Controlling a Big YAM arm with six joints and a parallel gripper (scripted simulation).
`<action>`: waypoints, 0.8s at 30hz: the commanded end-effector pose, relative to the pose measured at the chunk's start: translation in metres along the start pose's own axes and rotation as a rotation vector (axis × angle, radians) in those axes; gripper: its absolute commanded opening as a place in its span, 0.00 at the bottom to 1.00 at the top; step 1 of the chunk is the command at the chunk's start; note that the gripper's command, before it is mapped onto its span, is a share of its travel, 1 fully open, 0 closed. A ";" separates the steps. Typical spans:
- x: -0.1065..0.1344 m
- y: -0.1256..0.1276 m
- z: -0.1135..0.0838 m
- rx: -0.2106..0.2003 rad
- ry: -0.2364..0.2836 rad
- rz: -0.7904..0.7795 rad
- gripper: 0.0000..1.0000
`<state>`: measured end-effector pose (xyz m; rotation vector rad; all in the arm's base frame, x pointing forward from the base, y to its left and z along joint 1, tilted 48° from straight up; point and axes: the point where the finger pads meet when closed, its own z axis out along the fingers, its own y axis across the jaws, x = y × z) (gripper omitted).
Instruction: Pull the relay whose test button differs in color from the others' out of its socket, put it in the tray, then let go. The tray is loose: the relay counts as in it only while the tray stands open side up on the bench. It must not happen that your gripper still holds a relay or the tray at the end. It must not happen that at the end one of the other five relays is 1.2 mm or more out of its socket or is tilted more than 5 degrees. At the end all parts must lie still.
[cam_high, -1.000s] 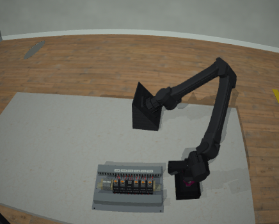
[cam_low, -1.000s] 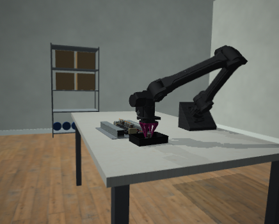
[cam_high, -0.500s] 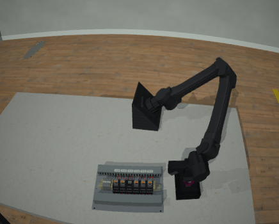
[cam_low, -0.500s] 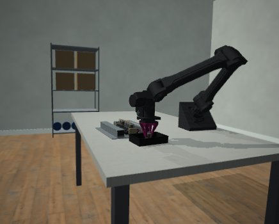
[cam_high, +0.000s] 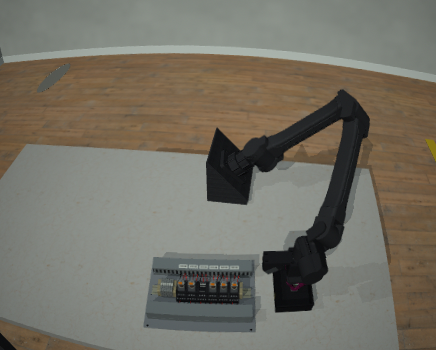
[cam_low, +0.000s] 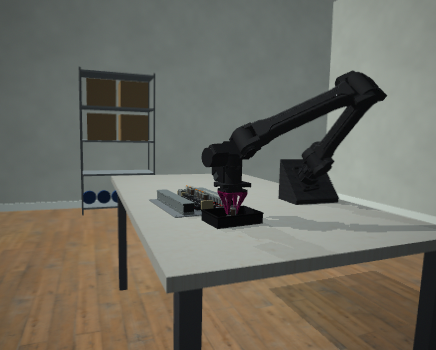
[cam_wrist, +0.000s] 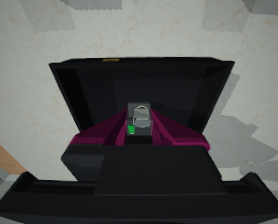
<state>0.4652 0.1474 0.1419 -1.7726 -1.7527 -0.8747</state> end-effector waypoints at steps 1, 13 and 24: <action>-0.002 0.000 0.007 0.004 -0.004 0.007 0.00; -0.005 -0.003 0.012 0.006 -0.003 0.006 0.00; -0.005 -0.002 0.009 -0.001 -0.003 0.004 0.00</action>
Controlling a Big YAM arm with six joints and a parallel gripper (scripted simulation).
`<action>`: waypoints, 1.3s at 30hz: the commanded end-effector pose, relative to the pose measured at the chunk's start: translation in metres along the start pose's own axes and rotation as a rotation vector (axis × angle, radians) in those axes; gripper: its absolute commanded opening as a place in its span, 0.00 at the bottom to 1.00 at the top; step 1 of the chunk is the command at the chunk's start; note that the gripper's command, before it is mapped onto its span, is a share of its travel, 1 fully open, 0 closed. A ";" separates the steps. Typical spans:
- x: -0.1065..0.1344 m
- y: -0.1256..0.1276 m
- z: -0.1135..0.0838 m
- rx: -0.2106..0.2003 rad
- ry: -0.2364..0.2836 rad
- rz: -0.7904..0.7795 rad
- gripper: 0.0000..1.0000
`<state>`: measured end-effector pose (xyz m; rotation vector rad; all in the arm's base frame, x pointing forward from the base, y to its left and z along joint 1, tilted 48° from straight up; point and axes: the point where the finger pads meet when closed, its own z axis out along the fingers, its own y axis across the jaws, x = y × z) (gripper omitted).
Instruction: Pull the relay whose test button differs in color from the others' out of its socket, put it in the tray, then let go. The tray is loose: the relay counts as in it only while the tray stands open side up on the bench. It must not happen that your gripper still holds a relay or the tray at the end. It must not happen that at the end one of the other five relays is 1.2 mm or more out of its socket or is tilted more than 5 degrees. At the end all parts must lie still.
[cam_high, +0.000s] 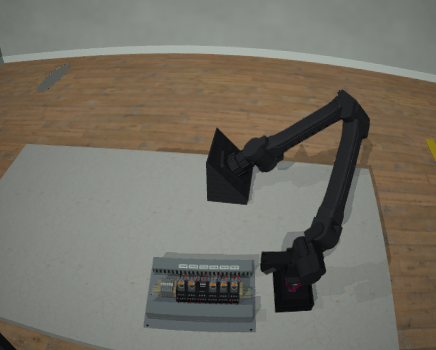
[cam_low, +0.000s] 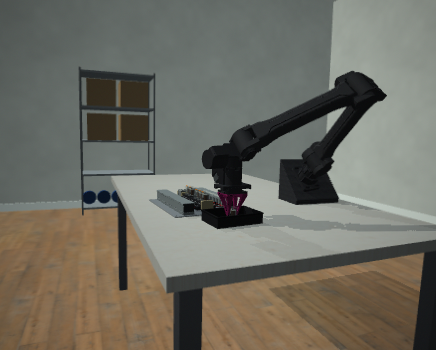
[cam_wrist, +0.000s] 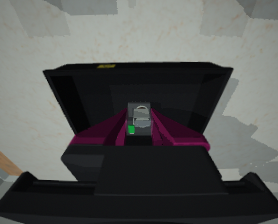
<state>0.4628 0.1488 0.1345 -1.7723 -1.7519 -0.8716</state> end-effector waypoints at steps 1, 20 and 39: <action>0.000 0.002 0.003 -0.005 -0.003 0.003 0.00; 0.000 0.002 0.001 -0.009 -0.002 0.000 0.00; 0.000 0.002 0.001 -0.009 -0.002 0.000 0.59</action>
